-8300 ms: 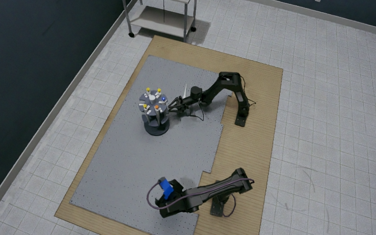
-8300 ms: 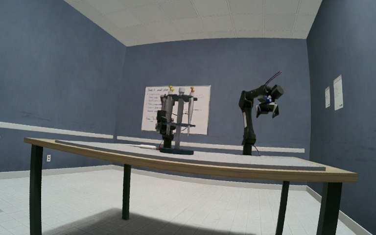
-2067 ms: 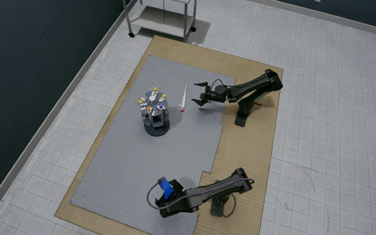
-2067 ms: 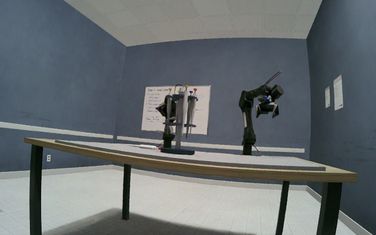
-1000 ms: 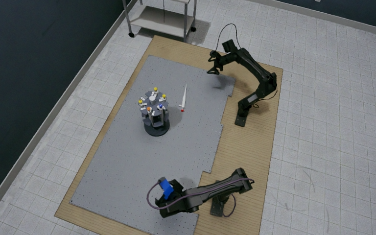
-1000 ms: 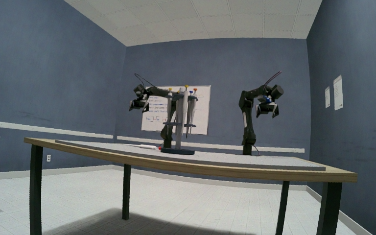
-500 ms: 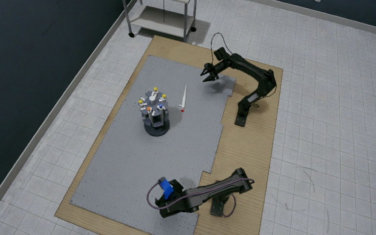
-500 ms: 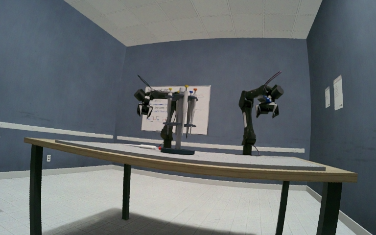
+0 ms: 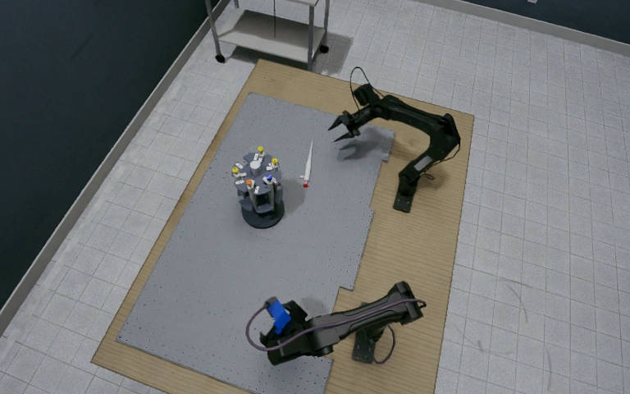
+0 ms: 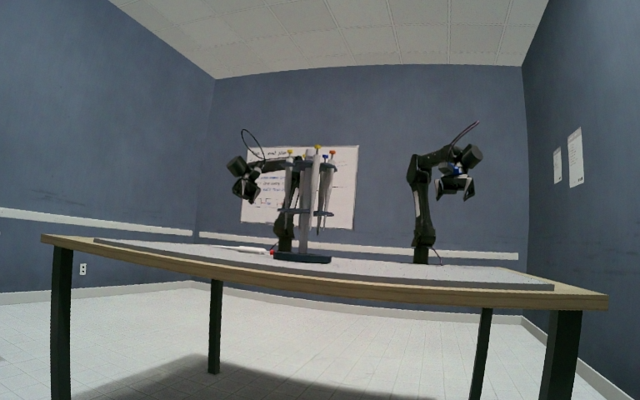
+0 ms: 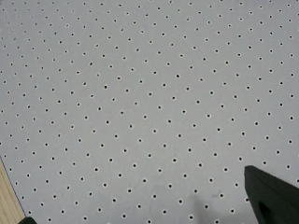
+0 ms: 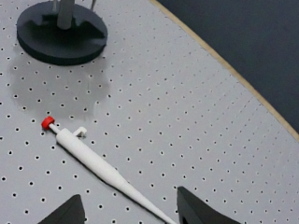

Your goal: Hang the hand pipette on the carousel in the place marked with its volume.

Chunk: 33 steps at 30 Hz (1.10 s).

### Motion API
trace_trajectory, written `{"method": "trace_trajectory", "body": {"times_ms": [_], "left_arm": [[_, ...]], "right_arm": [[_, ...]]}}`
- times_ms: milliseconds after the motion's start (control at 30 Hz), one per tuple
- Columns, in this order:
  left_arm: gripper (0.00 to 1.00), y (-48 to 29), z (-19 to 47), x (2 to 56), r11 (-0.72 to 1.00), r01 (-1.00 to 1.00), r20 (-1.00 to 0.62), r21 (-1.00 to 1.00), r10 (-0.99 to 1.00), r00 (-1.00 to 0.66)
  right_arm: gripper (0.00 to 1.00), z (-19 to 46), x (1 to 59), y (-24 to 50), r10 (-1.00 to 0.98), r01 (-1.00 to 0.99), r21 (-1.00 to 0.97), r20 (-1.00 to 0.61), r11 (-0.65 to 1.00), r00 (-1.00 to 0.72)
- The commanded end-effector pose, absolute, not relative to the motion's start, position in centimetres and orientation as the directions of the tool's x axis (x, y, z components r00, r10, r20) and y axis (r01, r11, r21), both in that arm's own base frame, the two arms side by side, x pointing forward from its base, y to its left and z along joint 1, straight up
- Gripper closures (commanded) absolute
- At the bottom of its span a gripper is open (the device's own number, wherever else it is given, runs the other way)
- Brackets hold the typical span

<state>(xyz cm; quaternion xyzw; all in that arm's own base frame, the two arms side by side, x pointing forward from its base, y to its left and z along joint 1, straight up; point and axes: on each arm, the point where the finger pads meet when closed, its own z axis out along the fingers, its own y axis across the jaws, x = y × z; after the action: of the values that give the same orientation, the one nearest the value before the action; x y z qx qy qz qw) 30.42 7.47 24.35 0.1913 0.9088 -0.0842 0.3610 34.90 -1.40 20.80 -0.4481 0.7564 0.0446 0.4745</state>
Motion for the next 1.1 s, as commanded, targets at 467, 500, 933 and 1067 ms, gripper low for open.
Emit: {"method": "trace_trajectory", "body": {"times_ms": [467,500,933,1067], "left_arm": [[0.00,7.6,25.3,30.8,0.909,0.418,-0.712,0.008,0.299,-0.636],[0.00,7.6,25.3,30.8,0.909,0.418,-0.712,0.008,0.299,-0.636],[0.00,7.6,25.3,30.8,0.909,0.418,-0.712,0.008,0.299,-0.636],[0.00,7.6,25.3,30.8,0.909,0.418,-0.712,0.008,0.299,-0.636]], "right_arm": [[0.51,19.0,38.7,3.5,-0.679,-0.671,-0.690,-0.631,0.272,0.374],[0.51,18.8,39.1,4.1,-0.675,-0.656,-0.711,-0.616,0.253,0.407],[0.51,17.1,41.8,7.2,-0.588,-0.432,-0.899,-0.390,0.076,0.709],[0.51,17.1,41.7,7.7,-0.574,-0.434,-0.898,-0.395,0.074,0.718]]}}
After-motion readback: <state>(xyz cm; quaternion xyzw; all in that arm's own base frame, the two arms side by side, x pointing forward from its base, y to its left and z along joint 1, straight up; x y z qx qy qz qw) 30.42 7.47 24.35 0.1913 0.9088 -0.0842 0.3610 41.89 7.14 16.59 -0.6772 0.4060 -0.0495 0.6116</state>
